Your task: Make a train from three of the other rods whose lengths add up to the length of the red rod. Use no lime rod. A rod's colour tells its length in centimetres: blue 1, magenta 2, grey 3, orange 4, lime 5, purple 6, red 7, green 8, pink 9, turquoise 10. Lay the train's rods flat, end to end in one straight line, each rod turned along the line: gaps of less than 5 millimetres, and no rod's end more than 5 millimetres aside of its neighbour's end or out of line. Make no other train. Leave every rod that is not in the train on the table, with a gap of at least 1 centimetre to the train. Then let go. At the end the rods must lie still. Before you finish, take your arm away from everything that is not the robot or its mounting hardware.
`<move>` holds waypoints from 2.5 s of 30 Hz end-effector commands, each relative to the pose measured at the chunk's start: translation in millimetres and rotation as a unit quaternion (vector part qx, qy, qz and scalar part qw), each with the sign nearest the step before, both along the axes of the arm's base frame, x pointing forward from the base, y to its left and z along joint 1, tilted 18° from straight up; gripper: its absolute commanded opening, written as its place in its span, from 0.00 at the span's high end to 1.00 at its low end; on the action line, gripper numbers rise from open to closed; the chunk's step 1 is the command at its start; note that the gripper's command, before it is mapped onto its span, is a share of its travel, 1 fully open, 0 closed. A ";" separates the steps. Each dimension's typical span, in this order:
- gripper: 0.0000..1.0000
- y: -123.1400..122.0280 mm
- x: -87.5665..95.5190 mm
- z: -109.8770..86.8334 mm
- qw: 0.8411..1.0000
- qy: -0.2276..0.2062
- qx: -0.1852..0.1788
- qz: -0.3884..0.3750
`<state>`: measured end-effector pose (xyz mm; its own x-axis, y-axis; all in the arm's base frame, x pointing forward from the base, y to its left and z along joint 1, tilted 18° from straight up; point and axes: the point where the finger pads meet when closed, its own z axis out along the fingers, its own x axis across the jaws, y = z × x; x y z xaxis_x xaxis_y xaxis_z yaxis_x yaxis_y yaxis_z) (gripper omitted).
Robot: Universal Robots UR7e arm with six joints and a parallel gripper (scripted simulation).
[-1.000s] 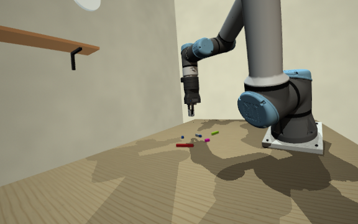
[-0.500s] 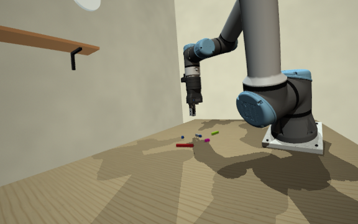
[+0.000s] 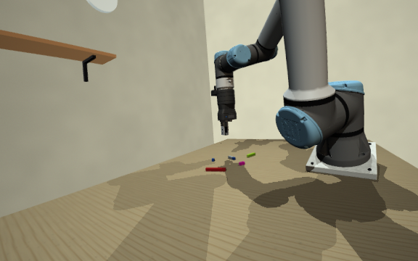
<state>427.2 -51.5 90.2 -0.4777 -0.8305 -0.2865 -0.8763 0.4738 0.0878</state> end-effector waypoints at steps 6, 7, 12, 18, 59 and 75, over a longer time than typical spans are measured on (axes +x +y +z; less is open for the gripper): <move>0.76 2.4 -1.5 -5.9 1.000 0.003 0.002 0.001; 0.76 3.2 -1.4 -7.5 1.000 0.003 0.002 0.001; 0.76 7.3 -0.6 -21.2 1.000 0.003 0.002 0.001; 0.76 13.4 0.6 -41.4 1.000 0.003 0.002 0.001; 0.76 25.2 4.2 -85.3 1.000 0.001 0.001 0.000; 0.76 25.2 4.2 -85.3 1.000 0.001 0.001 0.000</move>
